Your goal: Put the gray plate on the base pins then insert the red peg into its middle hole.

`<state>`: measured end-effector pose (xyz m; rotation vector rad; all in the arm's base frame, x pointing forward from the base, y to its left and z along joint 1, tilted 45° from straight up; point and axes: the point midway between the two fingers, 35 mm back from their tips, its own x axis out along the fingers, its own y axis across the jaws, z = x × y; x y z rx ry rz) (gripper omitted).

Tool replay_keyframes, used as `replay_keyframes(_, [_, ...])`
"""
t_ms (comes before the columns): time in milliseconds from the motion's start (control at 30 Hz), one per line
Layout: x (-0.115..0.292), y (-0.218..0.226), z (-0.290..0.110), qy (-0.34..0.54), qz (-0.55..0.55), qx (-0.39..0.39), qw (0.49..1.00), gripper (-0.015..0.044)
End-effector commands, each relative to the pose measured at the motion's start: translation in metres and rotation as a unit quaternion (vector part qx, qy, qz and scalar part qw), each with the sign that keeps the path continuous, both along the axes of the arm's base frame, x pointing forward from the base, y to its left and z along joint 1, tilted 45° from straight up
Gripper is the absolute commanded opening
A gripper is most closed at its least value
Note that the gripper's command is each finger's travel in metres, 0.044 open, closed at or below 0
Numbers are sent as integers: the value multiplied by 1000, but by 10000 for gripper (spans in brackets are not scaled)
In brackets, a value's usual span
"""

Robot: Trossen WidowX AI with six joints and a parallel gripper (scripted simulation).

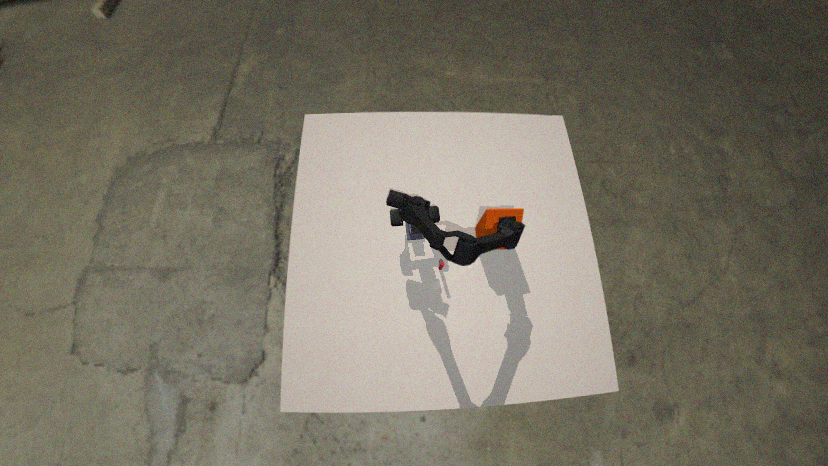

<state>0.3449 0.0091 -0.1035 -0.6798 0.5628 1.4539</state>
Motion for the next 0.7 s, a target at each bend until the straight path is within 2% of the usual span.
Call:
replay_keyframes(0, [1,-2,2,-1,0,0,1000,440])
replay_keyframes(267, [-4,-81,80,5,0,-1,1000,440])
replay_keyframes(533, [-2,-85,81,10,-5,0,1000,440])
replay_keyframes(667, [-7,-70,99,109,-107,5,988,440])
